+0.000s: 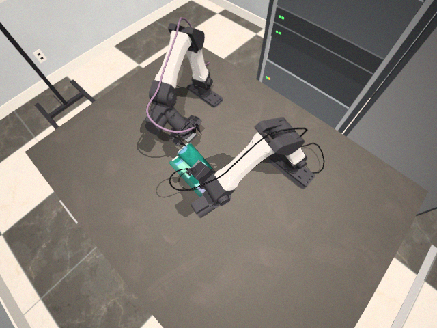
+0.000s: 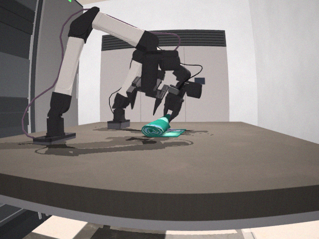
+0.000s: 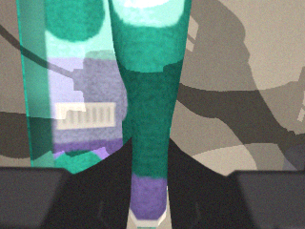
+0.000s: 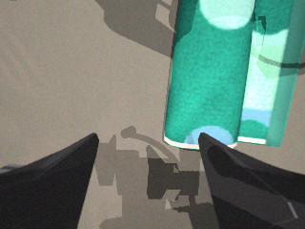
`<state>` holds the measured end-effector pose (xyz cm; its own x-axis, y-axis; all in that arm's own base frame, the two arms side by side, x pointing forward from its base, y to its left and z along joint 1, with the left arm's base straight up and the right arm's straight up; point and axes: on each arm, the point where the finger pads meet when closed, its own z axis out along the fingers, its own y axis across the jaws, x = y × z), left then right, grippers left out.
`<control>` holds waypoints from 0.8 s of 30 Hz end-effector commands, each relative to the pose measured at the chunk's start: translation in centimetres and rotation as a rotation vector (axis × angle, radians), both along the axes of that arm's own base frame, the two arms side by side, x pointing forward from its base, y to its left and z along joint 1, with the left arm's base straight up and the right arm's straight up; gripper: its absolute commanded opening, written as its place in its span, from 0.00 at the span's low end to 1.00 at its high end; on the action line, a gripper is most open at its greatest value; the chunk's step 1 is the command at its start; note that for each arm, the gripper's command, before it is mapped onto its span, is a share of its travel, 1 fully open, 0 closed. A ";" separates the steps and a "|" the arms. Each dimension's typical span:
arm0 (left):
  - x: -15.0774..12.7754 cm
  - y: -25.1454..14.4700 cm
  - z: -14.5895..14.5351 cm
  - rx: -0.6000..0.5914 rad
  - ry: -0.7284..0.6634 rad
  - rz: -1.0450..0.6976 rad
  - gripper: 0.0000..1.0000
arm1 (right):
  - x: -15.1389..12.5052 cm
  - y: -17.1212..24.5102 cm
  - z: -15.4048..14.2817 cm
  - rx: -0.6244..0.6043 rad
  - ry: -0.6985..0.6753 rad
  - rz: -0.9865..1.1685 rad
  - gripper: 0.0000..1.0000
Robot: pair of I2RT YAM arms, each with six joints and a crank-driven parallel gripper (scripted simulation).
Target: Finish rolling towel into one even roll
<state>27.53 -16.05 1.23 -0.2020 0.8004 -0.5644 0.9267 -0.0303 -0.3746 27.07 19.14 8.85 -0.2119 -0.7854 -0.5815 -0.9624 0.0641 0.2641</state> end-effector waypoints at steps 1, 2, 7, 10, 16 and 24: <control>-2.4 0.4 0.0 0.016 0.210 -0.028 0.25 | 2.2 1.0 -0.1 -0.009 -0.324 -0.080 0.94; -2.4 0.4 0.0 0.019 0.234 -0.028 0.25 | 2.1 1.2 -0.1 -0.011 -0.369 -0.082 0.94; -2.4 0.4 0.1 0.025 0.297 -0.028 0.25 | 1.7 1.6 0.1 -0.015 -0.487 -0.088 0.95; -2.4 0.4 0.1 0.030 0.347 -0.028 0.25 | 1.5 1.9 0.3 -0.018 -0.572 -0.092 0.96; -2.4 0.4 0.2 0.035 0.398 -0.028 0.25 | 1.3 2.1 0.3 -0.020 -0.618 -0.094 0.98; -2.4 0.4 -0.5 0.036 0.399 -0.028 0.25 | 2.0 2.0 0.5 -0.012 -0.618 -0.068 0.98</control>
